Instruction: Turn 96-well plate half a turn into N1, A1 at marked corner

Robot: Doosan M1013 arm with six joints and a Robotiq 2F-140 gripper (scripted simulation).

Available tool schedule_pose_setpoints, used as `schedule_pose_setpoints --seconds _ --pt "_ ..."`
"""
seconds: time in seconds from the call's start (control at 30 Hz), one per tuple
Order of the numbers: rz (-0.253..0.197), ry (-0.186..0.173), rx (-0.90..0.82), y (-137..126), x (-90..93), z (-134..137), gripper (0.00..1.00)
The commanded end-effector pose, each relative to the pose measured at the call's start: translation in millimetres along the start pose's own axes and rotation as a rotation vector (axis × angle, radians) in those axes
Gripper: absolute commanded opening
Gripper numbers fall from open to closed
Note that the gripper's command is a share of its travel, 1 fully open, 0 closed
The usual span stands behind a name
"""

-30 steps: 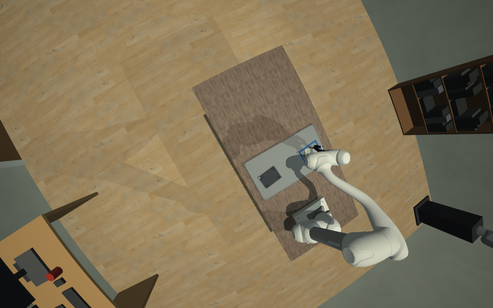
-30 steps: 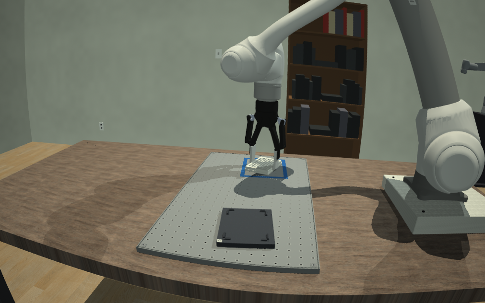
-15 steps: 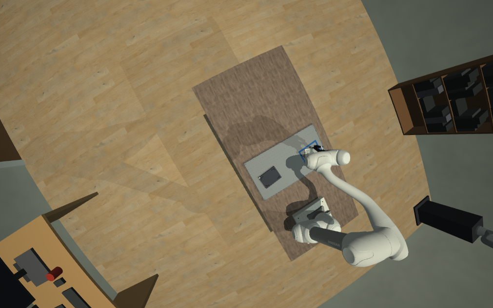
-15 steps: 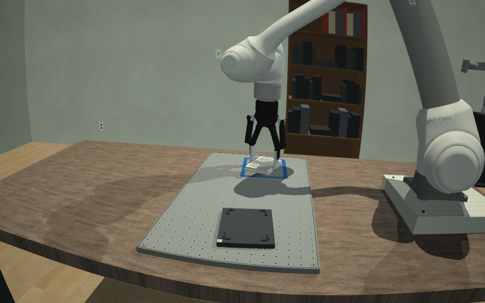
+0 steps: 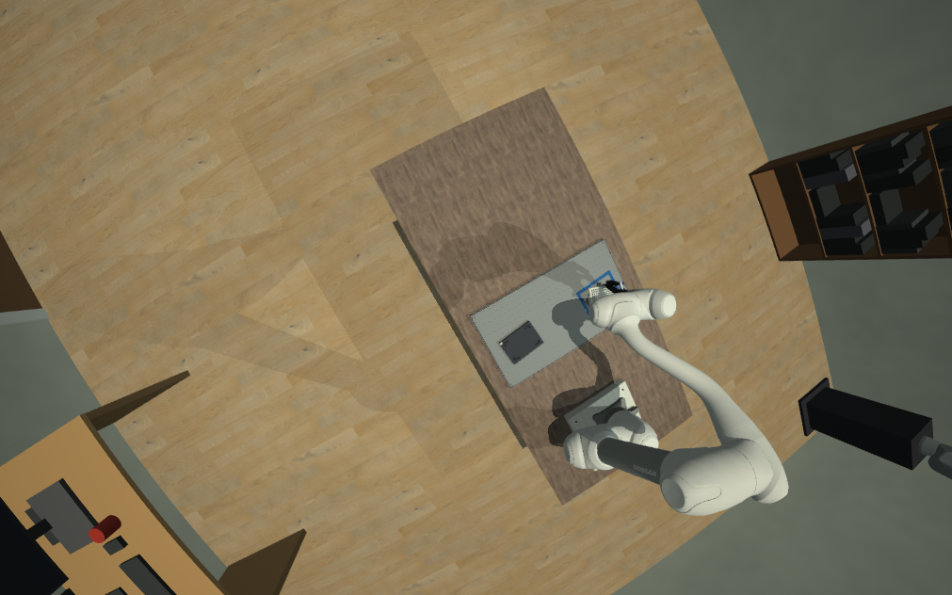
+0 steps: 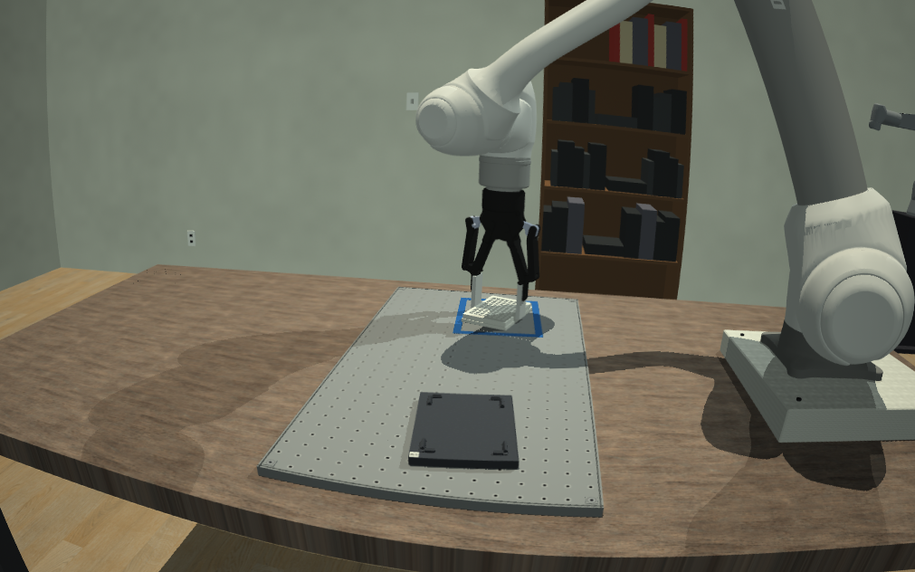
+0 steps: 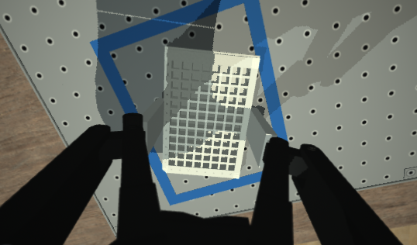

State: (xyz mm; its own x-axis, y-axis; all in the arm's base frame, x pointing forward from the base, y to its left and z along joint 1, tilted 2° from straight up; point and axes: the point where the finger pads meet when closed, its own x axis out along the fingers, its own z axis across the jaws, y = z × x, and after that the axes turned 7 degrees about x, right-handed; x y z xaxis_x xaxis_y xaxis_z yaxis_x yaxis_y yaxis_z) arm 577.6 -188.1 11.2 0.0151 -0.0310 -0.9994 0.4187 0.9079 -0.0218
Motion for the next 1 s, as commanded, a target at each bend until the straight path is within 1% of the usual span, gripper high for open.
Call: schedule_pose_setpoints --seconds 0.0,0.13,0.17,0.97 --pt "-0.003 0.004 0.007 -1.5 4.4 -1.8 0.0" --pt "-0.003 0.004 0.007 -1.5 4.4 -1.8 0.0" --pt "-0.003 0.004 0.007 -1.5 4.4 -1.8 1.0" --pt "-0.003 0.004 0.007 -1.5 4.4 -1.8 1.0"
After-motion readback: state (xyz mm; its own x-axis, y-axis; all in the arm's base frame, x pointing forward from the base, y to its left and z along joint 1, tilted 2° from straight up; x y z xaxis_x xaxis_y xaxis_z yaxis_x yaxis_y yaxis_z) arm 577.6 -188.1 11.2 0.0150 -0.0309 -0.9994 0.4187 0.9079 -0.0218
